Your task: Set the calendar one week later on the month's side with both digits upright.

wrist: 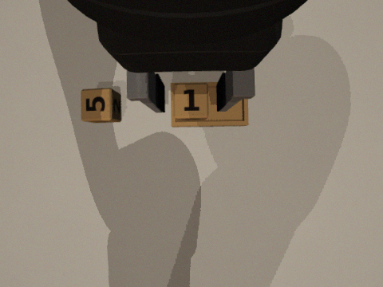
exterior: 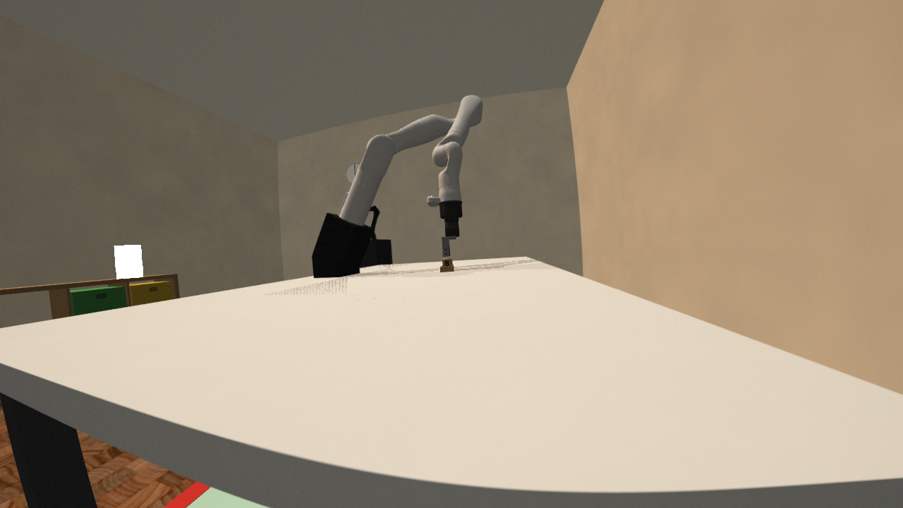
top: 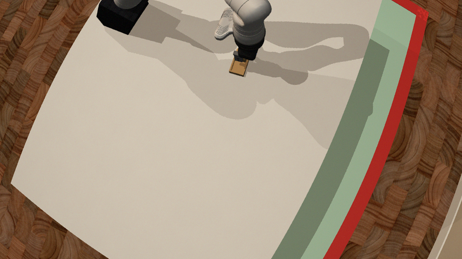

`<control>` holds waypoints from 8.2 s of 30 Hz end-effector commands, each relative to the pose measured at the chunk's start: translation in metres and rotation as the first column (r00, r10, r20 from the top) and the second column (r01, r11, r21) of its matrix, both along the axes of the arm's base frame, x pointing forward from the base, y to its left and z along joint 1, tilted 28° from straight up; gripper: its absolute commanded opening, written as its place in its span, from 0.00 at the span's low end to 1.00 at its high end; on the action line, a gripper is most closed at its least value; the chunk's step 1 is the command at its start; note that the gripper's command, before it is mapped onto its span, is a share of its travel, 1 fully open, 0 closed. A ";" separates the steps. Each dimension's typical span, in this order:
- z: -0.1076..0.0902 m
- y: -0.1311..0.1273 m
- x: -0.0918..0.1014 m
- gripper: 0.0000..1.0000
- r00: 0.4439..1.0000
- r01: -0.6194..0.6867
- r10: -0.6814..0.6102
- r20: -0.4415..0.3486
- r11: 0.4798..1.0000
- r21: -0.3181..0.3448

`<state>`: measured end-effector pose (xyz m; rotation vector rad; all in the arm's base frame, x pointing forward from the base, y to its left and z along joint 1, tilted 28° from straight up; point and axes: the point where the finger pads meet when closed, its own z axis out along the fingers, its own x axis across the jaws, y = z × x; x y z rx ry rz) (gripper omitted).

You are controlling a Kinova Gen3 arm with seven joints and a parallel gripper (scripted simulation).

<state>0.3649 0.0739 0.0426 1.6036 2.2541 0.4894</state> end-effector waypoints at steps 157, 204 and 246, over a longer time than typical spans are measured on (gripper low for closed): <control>0.022 -0.002 -0.011 0.57 1.000 0.000 0.000 0.001 1.000 0.000; 0.066 -0.024 -0.016 0.57 1.000 0.000 0.000 0.013 1.000 0.002; 0.059 -0.124 0.015 0.57 1.000 -0.002 0.002 0.001 1.000 -0.001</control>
